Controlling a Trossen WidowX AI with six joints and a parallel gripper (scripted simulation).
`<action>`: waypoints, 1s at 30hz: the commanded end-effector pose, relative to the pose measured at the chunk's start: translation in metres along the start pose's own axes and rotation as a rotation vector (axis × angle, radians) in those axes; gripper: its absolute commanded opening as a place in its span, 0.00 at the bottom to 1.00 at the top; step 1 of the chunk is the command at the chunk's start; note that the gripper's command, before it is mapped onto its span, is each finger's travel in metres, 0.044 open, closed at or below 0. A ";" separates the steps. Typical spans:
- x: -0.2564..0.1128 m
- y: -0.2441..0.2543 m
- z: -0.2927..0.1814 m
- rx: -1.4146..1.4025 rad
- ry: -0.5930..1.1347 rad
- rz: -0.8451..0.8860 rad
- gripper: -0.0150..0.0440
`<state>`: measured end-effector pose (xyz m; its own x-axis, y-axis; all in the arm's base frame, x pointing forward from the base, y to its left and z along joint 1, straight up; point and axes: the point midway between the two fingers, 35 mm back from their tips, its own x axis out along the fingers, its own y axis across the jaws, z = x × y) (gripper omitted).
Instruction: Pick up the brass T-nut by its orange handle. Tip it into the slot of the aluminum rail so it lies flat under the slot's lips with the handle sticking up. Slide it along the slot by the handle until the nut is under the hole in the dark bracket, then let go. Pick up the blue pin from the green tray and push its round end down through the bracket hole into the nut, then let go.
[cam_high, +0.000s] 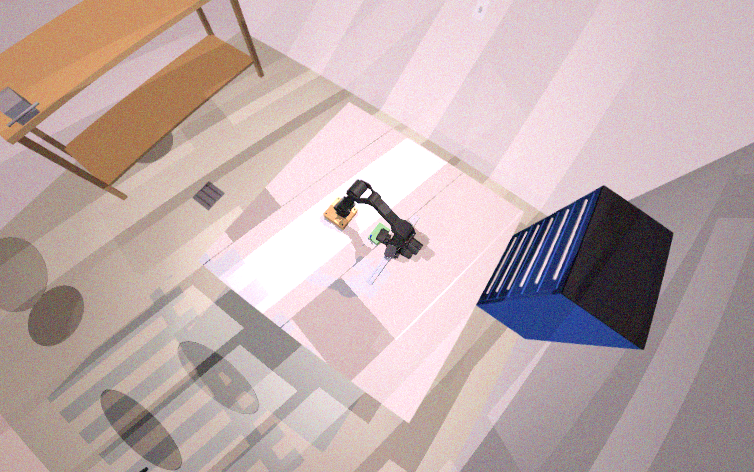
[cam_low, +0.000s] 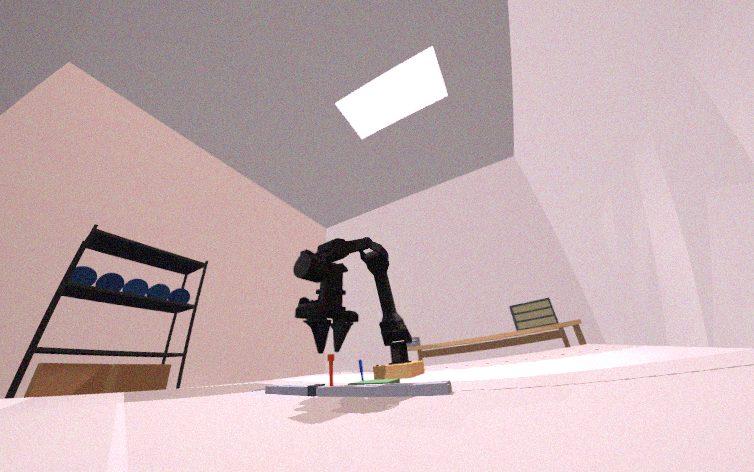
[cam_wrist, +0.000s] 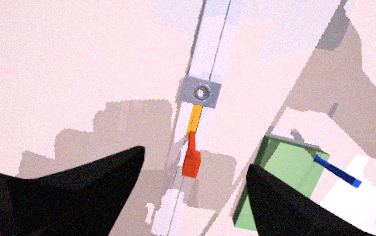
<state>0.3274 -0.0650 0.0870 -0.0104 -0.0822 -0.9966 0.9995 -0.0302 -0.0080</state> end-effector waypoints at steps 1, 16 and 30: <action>-0.042 -0.002 0.008 -0.046 0.068 0.030 0.90; -0.050 -0.060 0.006 -0.634 0.063 0.047 1.00; -0.041 -0.132 -0.006 -1.309 0.051 0.065 1.00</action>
<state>0.2010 -0.0552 0.1288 0.0054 -0.0112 -0.9999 0.3323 0.9431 -0.0088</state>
